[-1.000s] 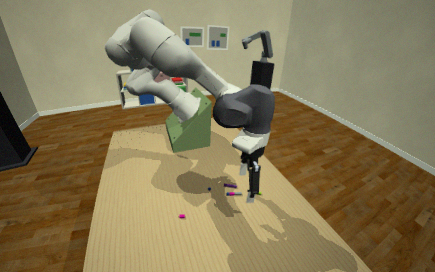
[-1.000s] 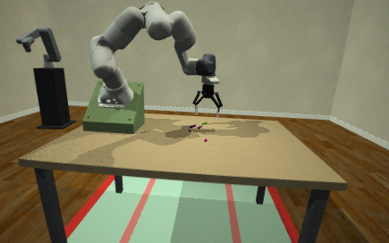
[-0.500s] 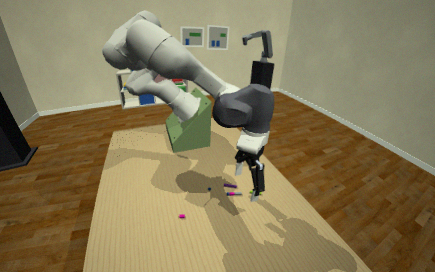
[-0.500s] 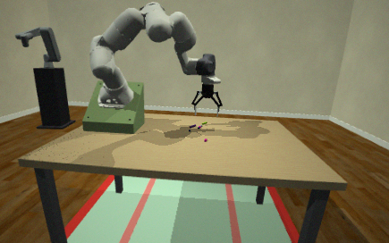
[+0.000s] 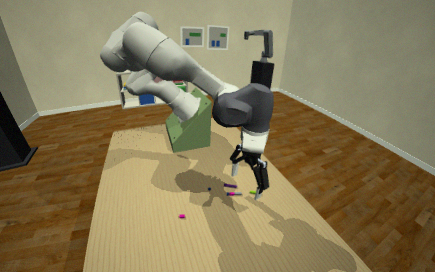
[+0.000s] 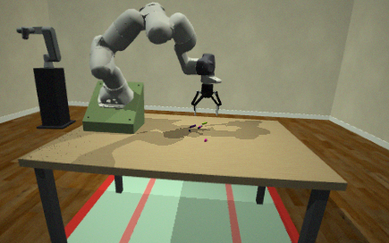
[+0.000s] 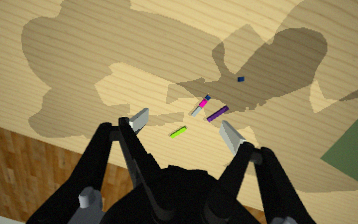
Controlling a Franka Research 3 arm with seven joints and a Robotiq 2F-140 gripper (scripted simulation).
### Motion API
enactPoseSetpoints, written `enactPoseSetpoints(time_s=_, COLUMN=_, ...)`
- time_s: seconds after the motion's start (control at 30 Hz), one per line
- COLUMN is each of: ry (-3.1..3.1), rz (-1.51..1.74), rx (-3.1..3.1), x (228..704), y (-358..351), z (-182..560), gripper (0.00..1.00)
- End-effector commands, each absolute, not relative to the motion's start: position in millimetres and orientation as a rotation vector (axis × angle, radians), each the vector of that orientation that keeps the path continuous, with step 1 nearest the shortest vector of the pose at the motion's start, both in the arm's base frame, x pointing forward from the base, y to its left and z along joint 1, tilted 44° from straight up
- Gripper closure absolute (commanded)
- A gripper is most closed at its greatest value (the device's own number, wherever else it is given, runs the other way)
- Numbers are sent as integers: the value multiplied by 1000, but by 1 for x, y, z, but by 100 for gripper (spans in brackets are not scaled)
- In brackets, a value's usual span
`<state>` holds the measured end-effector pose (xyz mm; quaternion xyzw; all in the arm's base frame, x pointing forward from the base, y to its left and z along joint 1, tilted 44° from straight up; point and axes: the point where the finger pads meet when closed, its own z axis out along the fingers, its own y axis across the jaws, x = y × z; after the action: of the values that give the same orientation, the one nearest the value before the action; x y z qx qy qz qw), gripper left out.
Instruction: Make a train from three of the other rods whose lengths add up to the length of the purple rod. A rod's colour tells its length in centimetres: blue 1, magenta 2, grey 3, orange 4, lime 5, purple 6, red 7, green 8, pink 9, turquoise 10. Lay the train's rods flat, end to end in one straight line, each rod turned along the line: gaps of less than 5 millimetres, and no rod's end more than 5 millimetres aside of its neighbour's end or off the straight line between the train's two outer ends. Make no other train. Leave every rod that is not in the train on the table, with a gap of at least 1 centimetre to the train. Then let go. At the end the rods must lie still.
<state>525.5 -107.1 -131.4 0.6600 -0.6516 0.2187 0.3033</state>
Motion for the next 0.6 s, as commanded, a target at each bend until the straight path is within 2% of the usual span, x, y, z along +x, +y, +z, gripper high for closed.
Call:
enactPoseSetpoints(time_s=0.0, ry=-1559, rz=499, rx=1861, x=524, y=-109, z=-129, gripper=0)
enactPoseSetpoints(time_s=0.57, ry=-1278, rz=374, rx=2033, x=521, y=-108, z=-128, gripper=0)
